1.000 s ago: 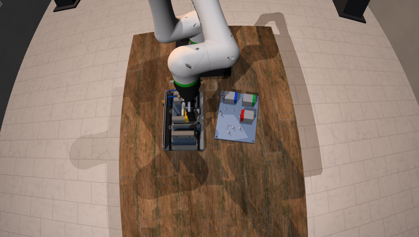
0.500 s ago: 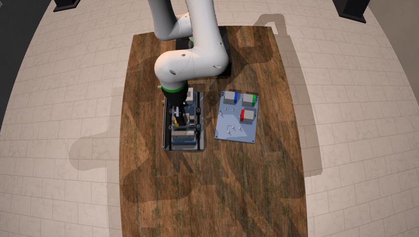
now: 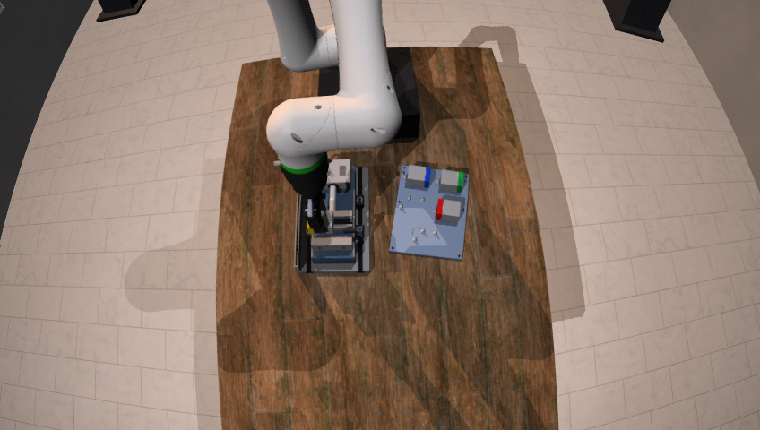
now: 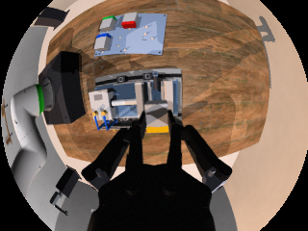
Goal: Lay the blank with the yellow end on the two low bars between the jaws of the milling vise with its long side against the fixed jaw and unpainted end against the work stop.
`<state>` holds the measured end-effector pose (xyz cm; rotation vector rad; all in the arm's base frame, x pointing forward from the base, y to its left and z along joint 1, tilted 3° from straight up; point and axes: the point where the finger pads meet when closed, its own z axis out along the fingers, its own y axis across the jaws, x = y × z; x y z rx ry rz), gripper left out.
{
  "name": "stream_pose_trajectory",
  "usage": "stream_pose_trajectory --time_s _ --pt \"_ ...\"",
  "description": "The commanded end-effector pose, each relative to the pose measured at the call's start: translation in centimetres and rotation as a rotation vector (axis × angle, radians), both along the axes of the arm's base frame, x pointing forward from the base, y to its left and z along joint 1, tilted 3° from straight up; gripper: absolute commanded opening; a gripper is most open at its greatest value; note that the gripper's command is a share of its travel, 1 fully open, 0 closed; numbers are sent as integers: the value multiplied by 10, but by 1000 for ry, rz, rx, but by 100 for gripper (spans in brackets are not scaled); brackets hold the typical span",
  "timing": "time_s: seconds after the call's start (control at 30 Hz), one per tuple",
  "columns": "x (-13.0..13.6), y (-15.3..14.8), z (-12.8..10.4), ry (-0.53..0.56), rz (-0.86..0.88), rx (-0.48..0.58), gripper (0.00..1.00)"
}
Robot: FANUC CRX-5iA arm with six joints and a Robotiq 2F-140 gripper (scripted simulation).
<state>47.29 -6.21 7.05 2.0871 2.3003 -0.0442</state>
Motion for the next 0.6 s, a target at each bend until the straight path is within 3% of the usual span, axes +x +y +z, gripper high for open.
stream_pose_trajectory --time_s 0.0,0.57 --pt "0 1 1 -2 0 0 10" --pt "-3 7 1 -2 0 0 10"
